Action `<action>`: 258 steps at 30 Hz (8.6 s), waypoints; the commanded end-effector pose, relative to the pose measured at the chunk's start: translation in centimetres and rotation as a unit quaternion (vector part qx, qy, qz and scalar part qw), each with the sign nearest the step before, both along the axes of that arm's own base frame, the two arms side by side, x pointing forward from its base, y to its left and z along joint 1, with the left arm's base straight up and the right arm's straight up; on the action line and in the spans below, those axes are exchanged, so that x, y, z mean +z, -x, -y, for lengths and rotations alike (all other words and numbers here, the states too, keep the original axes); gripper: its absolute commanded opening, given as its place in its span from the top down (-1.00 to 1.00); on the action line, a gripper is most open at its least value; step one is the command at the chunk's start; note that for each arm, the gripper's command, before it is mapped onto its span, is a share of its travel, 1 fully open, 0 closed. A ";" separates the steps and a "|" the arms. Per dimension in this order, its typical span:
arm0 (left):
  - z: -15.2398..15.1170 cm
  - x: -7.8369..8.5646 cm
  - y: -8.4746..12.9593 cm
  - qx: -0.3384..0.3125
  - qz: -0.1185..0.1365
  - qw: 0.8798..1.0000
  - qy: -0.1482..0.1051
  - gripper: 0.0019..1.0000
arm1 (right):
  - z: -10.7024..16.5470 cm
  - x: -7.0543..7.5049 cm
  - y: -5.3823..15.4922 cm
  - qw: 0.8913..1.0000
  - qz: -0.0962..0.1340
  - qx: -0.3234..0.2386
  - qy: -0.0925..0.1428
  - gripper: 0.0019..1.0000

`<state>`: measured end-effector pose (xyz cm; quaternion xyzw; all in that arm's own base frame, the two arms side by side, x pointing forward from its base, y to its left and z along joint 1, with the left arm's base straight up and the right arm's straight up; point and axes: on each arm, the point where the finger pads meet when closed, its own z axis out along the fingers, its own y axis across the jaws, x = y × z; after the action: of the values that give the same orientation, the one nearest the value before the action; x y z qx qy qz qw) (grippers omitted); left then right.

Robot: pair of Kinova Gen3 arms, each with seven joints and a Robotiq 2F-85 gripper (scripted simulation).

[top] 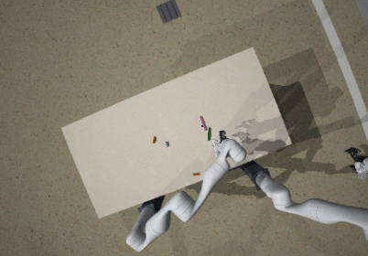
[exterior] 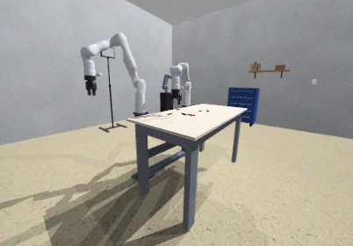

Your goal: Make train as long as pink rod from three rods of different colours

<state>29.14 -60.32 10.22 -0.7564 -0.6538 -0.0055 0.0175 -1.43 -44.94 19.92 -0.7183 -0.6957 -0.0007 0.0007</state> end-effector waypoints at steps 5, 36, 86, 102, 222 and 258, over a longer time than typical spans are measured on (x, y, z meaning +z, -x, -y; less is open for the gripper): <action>0.1 0.6 -0.8 -0.090 -0.001 0.996 0.007 -1.00 | 0.0 0.1 0.0 1.000 0.000 0.000 0.001 -1.00; 0.2 1.7 -2.5 -0.268 0.002 0.963 0.017 -1.00 | 0.0 0.1 0.0 1.000 0.000 0.000 0.001 -1.00; 0.2 1.9 -2.9 -0.302 0.003 0.953 0.019 -1.00 | 0.0 0.1 0.0 1.000 0.000 0.000 0.001 -1.00; 0.2 1.9 -2.9 -0.302 0.003 0.953 0.019 -1.00 | 0.0 0.1 0.0 1.000 0.000 0.000 0.001 -1.00; -8.4 -1.1 -12.7 0.076 0.009 0.997 0.017 0.37 | 0.0 0.1 0.0 1.000 0.000 0.000 0.001 -1.00; -8.3 -2.9 -12.7 0.076 0.009 0.997 0.017 0.37 | 0.0 0.1 0.0 1.000 0.000 0.000 0.001 -1.00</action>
<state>41.76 -51.91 7.56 -0.7048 -0.7094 0.0000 0.0002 -1.43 -44.94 19.92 -0.7183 -0.6957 -0.0007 0.0007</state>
